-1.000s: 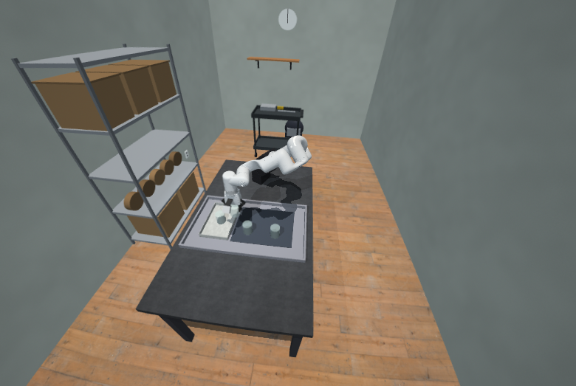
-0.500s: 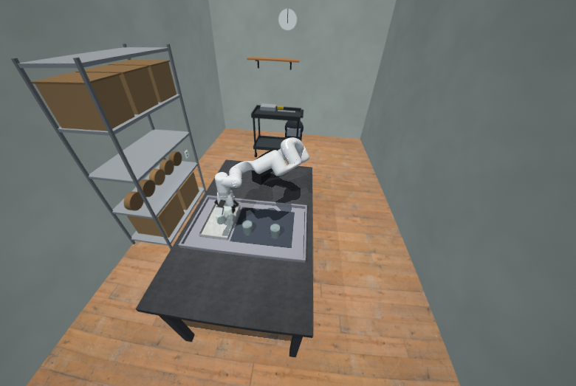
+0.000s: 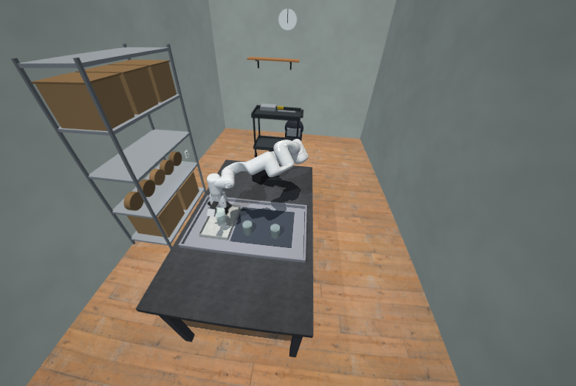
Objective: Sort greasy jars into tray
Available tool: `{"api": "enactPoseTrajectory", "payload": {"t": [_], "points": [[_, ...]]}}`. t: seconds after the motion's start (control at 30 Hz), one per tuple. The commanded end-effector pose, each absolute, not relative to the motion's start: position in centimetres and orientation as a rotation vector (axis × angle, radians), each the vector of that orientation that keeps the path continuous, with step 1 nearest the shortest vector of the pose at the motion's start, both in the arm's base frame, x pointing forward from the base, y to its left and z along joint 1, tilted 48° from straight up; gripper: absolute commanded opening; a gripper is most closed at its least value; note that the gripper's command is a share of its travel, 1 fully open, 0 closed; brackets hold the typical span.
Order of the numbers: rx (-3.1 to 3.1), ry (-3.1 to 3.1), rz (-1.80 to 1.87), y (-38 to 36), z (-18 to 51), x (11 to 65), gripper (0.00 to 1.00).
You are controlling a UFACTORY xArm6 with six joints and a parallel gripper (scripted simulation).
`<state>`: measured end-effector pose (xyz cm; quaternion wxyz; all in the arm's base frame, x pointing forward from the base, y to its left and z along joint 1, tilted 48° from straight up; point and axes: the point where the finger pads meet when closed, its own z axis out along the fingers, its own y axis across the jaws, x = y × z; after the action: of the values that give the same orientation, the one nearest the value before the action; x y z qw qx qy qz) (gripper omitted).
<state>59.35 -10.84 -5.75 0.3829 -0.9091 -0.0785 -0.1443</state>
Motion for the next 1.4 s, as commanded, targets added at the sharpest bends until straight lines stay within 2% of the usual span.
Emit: {"api": "enactPoseTrajectory", "payload": {"t": [0.0,0.5,1.37], "points": [[-2.318,-0.201,-0.369,-12.0,-6.4,60.5,0.0],[-2.318,-0.201,-0.369,-14.7,-8.5,63.2,0.0],[-2.318,-0.201,-0.369,-12.1,-11.0,63.9,0.0]]}}
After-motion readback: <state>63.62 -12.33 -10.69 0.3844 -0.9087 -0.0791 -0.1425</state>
